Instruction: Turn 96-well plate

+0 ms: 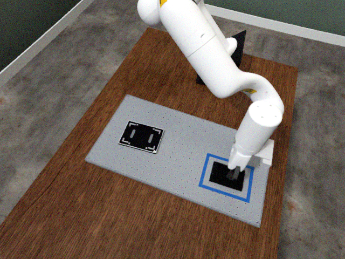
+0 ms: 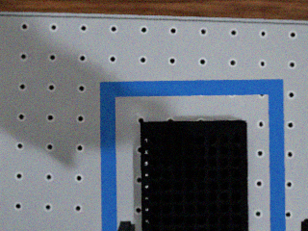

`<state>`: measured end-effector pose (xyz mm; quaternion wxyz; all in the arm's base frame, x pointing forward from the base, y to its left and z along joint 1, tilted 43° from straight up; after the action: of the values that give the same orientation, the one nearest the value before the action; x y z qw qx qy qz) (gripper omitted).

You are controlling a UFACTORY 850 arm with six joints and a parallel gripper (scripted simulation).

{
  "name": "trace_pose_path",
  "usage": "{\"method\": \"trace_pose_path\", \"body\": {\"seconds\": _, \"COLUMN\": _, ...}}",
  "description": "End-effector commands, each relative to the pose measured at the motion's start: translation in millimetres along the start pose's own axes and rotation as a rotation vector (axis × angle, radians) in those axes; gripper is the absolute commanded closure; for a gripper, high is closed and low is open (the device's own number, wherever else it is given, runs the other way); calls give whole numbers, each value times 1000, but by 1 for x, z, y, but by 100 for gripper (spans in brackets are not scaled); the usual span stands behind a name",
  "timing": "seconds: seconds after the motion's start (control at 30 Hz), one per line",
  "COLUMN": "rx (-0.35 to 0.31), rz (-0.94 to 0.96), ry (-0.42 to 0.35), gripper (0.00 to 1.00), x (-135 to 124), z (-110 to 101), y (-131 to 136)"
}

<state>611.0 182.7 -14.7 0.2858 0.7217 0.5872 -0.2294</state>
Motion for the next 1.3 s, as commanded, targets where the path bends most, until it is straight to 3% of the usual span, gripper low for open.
{"method": "trace_pose_path", "body": {"seconds": 0.0, "rx": 0, "rz": -2, "ry": 1, "gripper": 0, "x": 0, "z": -1, "y": 1}}
{"method": "trace_pose_path", "body": {"seconds": 1.27, "rx": 0, "rz": -2, "ry": 1, "gripper": 0, "x": 0, "z": 52, "y": 1}}
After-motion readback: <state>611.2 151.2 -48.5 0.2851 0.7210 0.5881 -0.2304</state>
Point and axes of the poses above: the point where the finger pads meet when closed, its own z axis out along the fingers, its own y axis across the jaws, x = y × z, the point moved 10 cm from there along -z, back along the fingers, and after that the axes turned 9 degrees about z, right-handed, at the moved point
